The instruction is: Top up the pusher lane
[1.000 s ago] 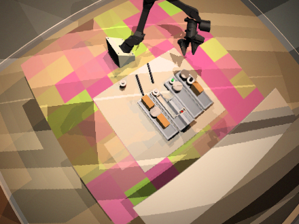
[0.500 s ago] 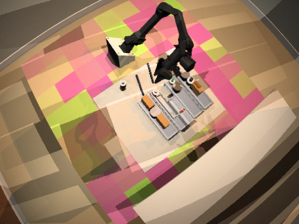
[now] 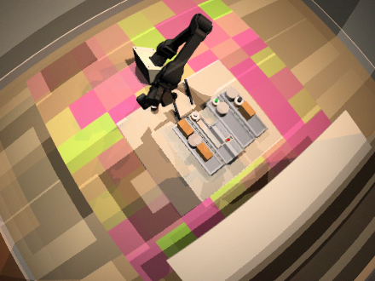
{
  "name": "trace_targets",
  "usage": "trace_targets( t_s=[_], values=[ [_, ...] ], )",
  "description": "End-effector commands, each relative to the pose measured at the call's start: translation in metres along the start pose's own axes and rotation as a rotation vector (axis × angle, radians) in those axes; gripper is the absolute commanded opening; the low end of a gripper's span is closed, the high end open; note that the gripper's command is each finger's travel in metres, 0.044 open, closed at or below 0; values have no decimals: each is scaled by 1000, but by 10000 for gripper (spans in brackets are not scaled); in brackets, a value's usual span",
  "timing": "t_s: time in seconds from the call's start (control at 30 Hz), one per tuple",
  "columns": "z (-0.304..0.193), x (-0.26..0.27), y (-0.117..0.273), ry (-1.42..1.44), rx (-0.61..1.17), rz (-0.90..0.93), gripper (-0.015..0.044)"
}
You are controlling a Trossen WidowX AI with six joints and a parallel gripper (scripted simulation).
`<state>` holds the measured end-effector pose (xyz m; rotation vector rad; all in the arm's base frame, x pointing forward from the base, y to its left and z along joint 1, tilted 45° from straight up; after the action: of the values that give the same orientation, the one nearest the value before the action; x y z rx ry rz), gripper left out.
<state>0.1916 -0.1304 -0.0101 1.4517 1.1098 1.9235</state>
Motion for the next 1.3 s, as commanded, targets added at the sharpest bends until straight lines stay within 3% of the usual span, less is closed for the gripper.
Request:
trace_targets(
  t_s=[0.0,0.27,0.43,1.27],
  values=[
    [-23,-1,-19,-99,-143,140,440],
    [-22,-1,-19,-99,-143,140,440],
    [-17,3,-51,-99,-143,141,440],
    [-11,8,-82,-98,-144,141,440]
  ],
)
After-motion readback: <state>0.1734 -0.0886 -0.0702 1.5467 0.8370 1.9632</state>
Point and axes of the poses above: the point midway between the two fingers, 35 mm back from their tips, its own y axis back along the fingers, its own x axis across the jaws, z = x × y, the point moved 3 cm from there along y, back along the fingers, and after that the axes turned 9 degrees about y, right-handed, at the moved point
